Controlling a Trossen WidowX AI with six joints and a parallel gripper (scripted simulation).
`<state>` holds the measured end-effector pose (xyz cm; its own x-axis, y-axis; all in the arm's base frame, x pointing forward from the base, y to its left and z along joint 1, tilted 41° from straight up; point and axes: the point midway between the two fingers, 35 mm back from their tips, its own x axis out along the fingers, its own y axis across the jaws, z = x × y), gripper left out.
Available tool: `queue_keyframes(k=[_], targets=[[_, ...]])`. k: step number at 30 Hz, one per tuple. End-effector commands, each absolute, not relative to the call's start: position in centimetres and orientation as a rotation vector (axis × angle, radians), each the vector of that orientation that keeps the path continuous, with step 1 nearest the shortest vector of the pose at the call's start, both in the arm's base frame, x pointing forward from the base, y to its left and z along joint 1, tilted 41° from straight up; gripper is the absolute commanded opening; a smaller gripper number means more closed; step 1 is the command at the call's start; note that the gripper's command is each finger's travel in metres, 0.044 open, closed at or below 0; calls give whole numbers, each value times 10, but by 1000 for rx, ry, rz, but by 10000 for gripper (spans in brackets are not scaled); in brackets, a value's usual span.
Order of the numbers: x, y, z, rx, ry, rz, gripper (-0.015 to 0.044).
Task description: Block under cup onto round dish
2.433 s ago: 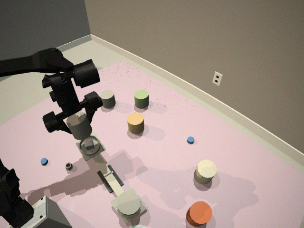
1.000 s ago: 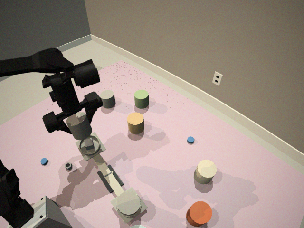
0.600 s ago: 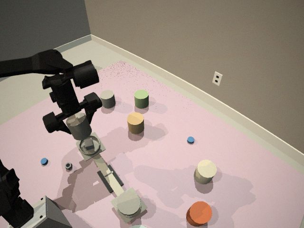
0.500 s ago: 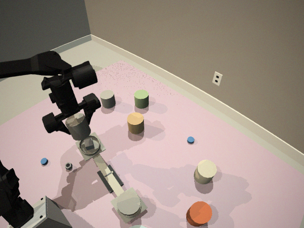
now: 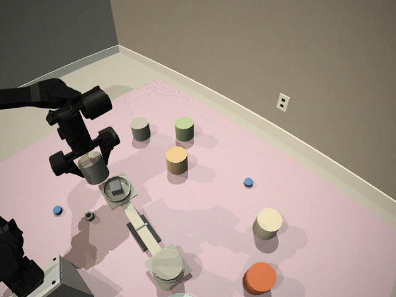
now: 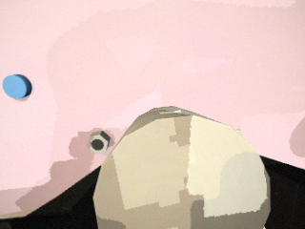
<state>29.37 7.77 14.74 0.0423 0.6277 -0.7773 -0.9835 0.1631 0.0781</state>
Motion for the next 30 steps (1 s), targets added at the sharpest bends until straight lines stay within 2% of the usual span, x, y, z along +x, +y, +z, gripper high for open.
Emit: queue_keyframes(k=[1,30], targets=[[288,90,149,-573,792,1332,0],[240,166,150,-540,760,1344,0]])
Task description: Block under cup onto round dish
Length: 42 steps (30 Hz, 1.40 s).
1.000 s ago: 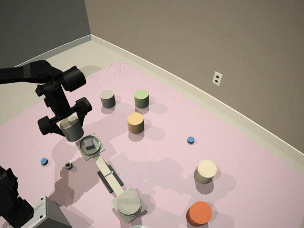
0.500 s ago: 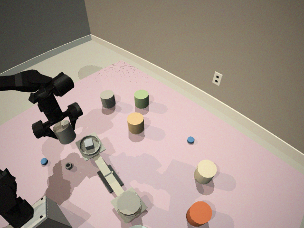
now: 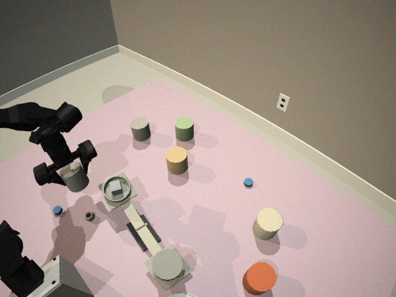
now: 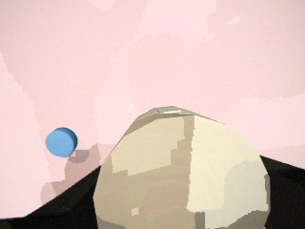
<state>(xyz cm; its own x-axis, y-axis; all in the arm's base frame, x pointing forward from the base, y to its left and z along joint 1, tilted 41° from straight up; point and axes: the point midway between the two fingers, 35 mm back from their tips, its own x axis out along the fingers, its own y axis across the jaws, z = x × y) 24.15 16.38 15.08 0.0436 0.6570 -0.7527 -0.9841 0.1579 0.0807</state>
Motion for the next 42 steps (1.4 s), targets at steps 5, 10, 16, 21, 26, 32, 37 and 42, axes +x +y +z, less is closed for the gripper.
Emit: queue_keyframes(k=[5,10,16,21,26,32,37,42], targets=[[242,176,139,-541,760,1344,0],[242,189,124,-539,759,1345,0],[242,192,121,-539,759,1345,0],[243,197,116,-539,759,1345,0],[243,202,109,-538,759,1345,0],[242,201,111,-536,759,1350,105],[242,201,111,-536,759,1350,236],[242,201,111,-536,759,1350,367]])
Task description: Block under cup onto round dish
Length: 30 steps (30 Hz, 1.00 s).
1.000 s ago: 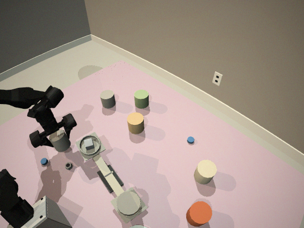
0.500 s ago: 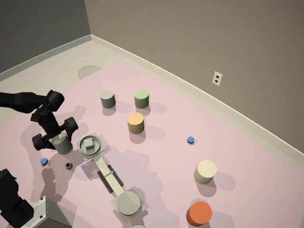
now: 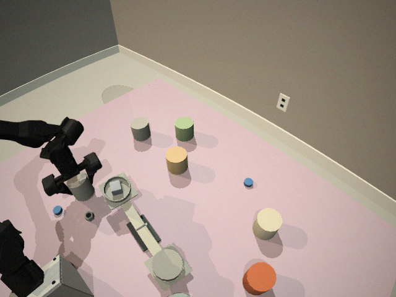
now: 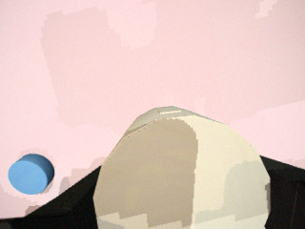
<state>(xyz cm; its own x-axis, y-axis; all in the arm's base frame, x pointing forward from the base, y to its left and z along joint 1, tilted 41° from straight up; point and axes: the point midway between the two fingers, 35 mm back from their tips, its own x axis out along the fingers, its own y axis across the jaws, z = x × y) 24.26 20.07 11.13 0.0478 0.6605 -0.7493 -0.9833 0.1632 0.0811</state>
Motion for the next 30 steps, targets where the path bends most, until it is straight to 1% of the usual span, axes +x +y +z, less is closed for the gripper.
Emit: queue_keyframes(k=[1,3,8,13,20,24,30], targets=[[242,201,111,-536,759,1350,394],[243,196,116,-537,759,1349,440],[241,166,150,-540,760,1344,440],[240,165,152,-540,760,1344,440],[249,154,158,-496,787,1287,260],[259,142,153,-485,811,1275,260],[290,92,132,-423,887,1237,260]])
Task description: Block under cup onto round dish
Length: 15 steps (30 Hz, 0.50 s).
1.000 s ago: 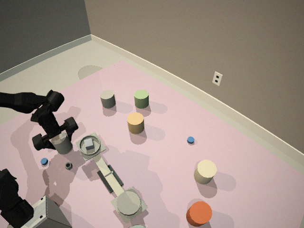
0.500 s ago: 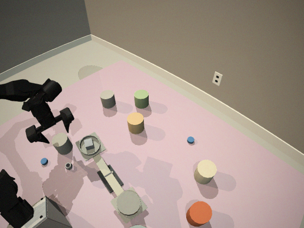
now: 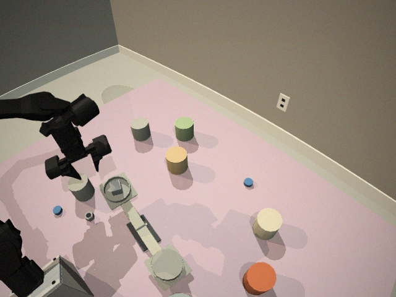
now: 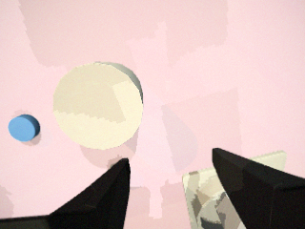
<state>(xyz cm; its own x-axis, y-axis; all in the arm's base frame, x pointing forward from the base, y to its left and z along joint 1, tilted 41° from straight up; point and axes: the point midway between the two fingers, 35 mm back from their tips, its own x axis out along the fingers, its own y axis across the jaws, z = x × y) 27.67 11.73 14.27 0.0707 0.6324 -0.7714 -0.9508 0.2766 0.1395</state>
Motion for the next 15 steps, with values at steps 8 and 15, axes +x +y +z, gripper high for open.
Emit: queue_keyframes(k=[8,15], targets=[[311,28,108,-321,939,1205,260],[312,36,99,-321,938,1205,260]])
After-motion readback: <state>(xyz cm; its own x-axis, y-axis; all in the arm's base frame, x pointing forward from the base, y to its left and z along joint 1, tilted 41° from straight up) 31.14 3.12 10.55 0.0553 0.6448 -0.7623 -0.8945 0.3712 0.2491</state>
